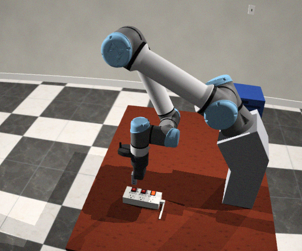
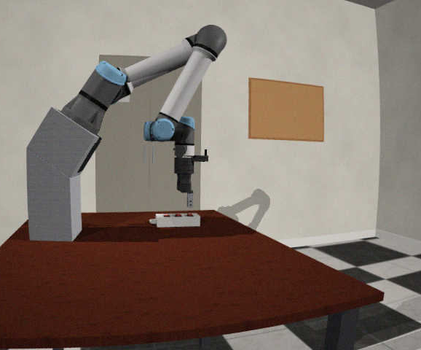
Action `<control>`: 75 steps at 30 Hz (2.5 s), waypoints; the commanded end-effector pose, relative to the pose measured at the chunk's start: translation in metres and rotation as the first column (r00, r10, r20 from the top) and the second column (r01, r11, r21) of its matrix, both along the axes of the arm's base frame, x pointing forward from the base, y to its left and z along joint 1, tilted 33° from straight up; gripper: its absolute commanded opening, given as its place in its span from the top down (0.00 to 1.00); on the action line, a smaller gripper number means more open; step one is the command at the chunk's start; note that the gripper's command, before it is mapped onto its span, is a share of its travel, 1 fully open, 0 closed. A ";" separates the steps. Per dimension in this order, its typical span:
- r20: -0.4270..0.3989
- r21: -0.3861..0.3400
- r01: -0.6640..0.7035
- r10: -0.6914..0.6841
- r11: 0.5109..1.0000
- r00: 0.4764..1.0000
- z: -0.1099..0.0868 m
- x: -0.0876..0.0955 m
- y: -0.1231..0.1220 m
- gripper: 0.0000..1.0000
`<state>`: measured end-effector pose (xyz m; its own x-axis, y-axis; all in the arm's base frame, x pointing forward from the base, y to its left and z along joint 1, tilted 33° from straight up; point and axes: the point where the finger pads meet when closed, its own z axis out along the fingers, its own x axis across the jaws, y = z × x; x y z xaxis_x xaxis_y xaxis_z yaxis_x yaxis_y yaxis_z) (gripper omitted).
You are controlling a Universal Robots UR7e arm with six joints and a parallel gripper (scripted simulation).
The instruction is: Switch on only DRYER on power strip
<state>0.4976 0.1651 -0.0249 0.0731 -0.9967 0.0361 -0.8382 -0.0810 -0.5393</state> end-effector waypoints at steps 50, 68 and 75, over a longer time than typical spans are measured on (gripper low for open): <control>0.000 0.000 0.000 0.000 1.000 1.000 0.053 -0.033 -0.001 0.00; 0.000 0.000 0.000 0.000 1.000 1.000 0.086 -0.055 -0.001 0.00; 0.000 0.000 0.000 0.000 1.000 1.000 0.089 -0.057 -0.001 0.00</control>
<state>0.4422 0.1641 0.0616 0.0731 -0.9967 0.0361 -0.8380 -0.0810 -0.5397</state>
